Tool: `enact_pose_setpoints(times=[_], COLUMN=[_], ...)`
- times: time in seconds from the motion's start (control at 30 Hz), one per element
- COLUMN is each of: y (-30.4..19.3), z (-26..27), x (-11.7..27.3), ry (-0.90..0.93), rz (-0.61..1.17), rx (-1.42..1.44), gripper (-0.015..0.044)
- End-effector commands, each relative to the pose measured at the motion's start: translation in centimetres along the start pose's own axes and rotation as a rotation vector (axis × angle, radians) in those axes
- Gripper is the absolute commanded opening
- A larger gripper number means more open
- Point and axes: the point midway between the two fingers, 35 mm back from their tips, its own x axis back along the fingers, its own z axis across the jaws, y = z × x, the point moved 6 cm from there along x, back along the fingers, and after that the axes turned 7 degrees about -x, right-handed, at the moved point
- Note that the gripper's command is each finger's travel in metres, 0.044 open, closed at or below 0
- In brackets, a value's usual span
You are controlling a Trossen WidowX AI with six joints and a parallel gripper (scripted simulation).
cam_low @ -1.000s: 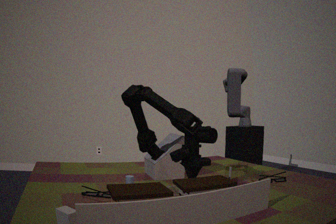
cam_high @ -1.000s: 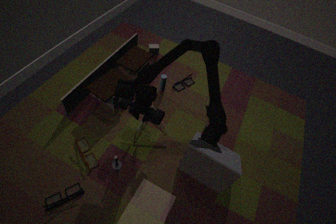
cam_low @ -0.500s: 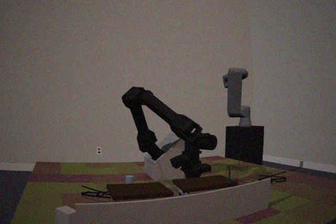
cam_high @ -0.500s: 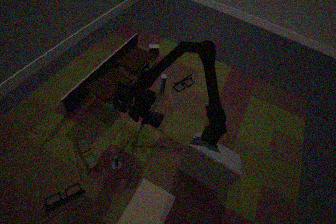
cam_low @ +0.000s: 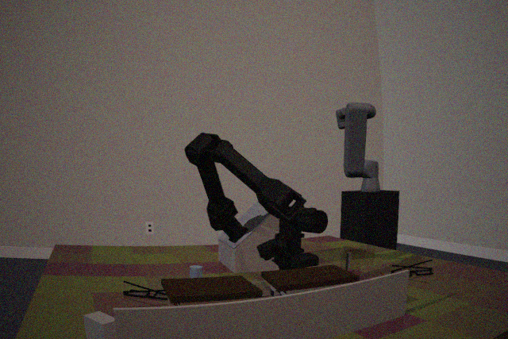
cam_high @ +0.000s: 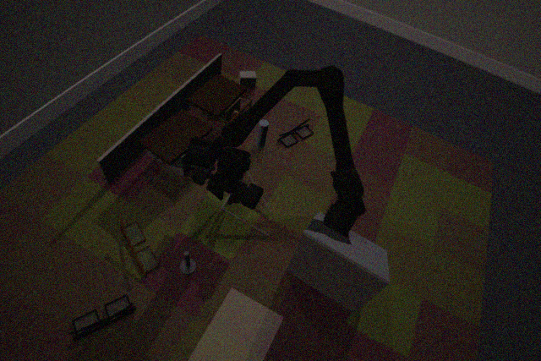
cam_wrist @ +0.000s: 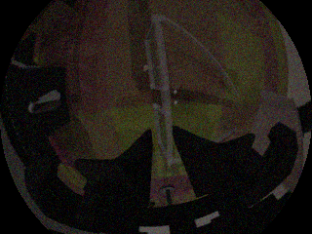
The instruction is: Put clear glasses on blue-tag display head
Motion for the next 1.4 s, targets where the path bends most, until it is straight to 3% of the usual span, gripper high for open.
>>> enact_pose_setpoints(times=[0.0,0.23,0.27,0.73,0.9,1.37], y=[-0.1,0.0,-0.1,-0.1,-0.1,-0.6], z=[-0.2,-0.6,-0.3,-0.3,-0.2,-0.1], x=[-0.2,-0.2,-0.2,-0.2,0.2,9.3], ry=[-0.004,-0.004,-0.003,-0.003,-0.003,-0.004], rz=[-0.006,-0.006,-0.002,-0.002,-0.001,0.001], rx=[0.008,0.008,0.004,0.004,0.005,0.008], gripper=[0.012,0.012,0.0094,0.0,0.0,0.0])
